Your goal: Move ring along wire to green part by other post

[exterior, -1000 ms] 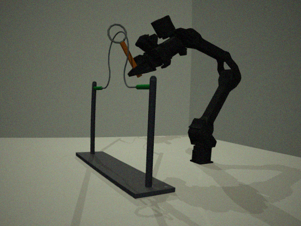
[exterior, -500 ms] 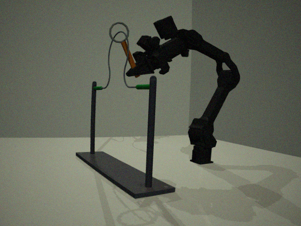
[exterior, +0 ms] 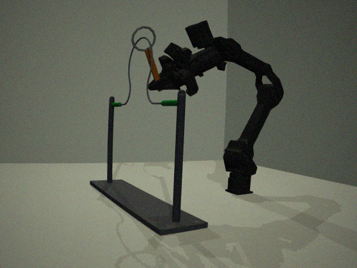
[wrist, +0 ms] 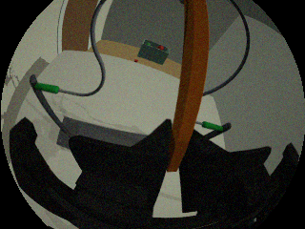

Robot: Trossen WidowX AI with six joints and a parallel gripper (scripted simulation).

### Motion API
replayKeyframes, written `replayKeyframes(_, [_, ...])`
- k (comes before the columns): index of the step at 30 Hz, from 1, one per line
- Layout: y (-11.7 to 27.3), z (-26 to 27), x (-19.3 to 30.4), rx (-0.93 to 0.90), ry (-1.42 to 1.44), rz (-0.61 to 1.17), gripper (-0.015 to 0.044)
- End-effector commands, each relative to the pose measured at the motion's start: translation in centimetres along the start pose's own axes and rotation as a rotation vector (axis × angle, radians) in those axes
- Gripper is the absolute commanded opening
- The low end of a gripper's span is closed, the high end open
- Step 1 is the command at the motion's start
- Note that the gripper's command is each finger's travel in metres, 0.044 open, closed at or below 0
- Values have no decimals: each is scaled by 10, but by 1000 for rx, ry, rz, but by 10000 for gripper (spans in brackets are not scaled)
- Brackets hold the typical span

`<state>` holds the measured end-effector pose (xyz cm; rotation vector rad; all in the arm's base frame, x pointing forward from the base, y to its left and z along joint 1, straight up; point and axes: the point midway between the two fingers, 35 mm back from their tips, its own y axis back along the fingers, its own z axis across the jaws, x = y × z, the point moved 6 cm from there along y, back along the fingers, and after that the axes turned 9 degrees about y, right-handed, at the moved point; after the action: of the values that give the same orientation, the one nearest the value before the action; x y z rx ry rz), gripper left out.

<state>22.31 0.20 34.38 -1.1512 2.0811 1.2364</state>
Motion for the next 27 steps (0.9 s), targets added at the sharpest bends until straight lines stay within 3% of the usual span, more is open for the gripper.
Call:
replayKeyframes(1, [2, -1, 1, 43, 53, -9, -150])
replayKeyframes(27, [0, -4, 4, 256, 357, -20, -150])
